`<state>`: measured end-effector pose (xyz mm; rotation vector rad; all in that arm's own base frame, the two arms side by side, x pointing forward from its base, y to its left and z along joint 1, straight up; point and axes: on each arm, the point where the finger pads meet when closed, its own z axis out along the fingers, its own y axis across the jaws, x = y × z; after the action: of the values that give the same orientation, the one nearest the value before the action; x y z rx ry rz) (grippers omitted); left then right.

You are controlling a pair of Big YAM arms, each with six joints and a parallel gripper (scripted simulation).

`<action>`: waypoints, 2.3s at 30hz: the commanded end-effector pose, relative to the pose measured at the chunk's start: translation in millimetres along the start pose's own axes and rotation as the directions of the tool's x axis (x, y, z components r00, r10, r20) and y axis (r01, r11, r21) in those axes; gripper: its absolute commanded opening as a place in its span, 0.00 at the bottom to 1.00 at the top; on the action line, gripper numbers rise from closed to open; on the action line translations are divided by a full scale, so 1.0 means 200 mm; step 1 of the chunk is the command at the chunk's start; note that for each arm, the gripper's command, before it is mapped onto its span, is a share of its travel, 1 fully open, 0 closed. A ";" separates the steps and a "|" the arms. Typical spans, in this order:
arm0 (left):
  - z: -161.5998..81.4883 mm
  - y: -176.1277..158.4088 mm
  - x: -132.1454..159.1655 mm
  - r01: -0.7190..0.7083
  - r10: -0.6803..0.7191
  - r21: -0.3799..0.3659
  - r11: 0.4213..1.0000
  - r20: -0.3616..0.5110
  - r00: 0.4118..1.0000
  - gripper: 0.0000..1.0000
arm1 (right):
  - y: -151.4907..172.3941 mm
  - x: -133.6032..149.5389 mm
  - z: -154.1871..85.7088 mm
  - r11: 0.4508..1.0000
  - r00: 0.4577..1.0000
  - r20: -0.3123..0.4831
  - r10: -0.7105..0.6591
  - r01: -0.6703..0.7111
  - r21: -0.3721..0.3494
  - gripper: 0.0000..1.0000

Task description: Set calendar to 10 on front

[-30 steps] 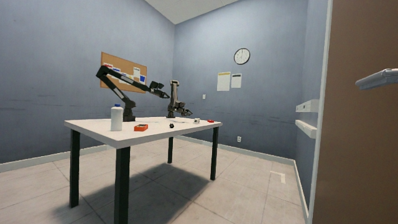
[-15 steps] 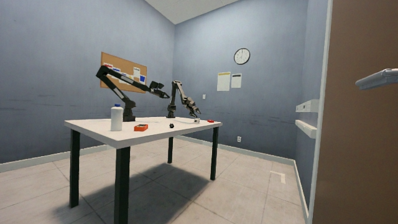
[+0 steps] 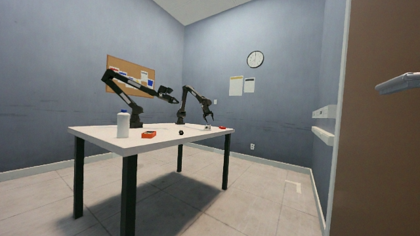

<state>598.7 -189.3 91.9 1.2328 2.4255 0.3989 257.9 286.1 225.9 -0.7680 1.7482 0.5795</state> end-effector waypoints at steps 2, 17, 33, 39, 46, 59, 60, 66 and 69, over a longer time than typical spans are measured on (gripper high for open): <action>-0.03 0.05 -0.02 -0.174 0.183 0.140 0.975 -0.049 0.982 0.69 | -0.01 -0.04 0.00 1.000 1.000 0.023 -0.007 0.007 0.005 1.00; 0.02 -0.09 0.11 -0.273 0.339 0.466 0.842 -0.063 0.939 0.69 | -0.01 -0.04 0.00 1.000 1.000 0.023 -0.007 0.007 0.005 1.00; 0.06 -0.10 0.04 -0.288 0.342 0.446 0.847 -0.045 0.938 0.69 | -0.01 -0.04 0.00 1.000 1.000 0.023 -0.007 0.007 0.005 1.00; 0.14 -0.13 0.09 -0.274 0.340 0.464 0.842 -0.063 0.938 0.69 | -0.01 -0.04 0.00 1.000 1.000 0.023 -0.007 0.007 0.005 1.00; 0.13 -0.12 0.08 -0.276 0.335 0.450 0.849 -0.054 0.941 0.69 | -0.01 -0.04 0.00 1.000 1.000 0.023 -0.007 0.007 0.005 1.00; 0.25 -0.18 0.12 -0.273 0.339 0.464 0.843 -0.063 0.939 0.69 | -0.01 -0.04 0.00 1.000 1.000 0.023 -0.007 0.007 0.005 1.00; 0.25 -0.18 0.12 -0.273 0.339 0.464 0.843 -0.063 0.939 0.69 | -0.01 -0.04 0.00 1.000 1.000 0.023 -0.007 0.007 0.005 1.00; 0.22 -0.16 0.11 -0.275 0.336 0.455 0.847 -0.057 0.940 0.69 | -0.01 -0.04 0.00 1.000 1.000 0.023 -0.007 0.007 0.005 1.00; 0.22 -0.16 0.11 -0.275 0.336 0.455 0.847 -0.057 0.940 0.69 | -0.01 -0.04 0.00 1.000 1.000 0.023 -0.007 0.007 0.005 1.00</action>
<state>579.3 -185.1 30.0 1.8608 2.5372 -0.0008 257.9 286.1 225.9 -0.7680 1.7482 0.5795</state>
